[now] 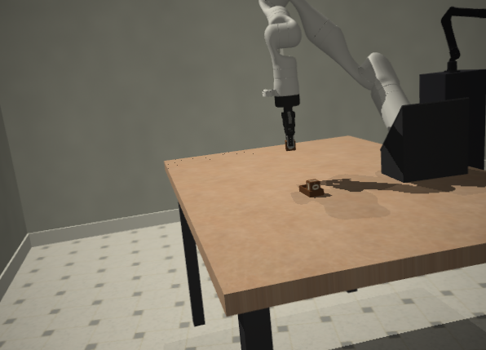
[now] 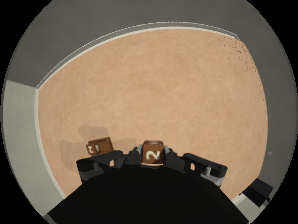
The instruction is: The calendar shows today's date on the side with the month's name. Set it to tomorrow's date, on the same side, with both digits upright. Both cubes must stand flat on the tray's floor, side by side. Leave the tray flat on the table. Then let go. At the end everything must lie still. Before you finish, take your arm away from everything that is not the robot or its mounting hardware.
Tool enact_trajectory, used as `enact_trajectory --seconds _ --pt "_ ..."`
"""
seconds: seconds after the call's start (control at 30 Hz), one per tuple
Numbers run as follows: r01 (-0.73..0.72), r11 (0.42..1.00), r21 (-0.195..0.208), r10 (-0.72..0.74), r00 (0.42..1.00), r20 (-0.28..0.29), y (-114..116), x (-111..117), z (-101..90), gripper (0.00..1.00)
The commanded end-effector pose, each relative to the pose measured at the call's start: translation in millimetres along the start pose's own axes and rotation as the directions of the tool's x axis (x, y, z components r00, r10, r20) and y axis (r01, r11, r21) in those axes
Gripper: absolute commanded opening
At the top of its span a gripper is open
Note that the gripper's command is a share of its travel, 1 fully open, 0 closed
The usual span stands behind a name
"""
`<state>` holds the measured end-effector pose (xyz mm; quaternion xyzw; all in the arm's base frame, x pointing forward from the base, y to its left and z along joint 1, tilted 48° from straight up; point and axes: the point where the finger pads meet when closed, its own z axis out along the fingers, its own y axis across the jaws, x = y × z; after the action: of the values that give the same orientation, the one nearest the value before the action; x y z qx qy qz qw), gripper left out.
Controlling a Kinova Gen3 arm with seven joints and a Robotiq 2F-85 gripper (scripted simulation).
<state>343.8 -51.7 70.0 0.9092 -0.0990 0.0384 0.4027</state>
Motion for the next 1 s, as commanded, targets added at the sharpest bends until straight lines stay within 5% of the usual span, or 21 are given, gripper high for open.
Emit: enact_trajectory --seconds 0.0,0.5,0.8,0.97 --pt "0.018 1.000 0.000 -0.018 1.000 0.000 -1 0 -0.2 0.26" --pt "0.270 0.963 -0.005 -0.270 0.963 0.001 -7 -1 0.5 0.26" --pt "0.481 0.876 -0.007 -0.481 0.876 0.003 -13 -2 0.9 0.26" --pt "0.638 0.770 -0.008 -0.638 0.770 0.006 -18 -3 1.1 0.26"
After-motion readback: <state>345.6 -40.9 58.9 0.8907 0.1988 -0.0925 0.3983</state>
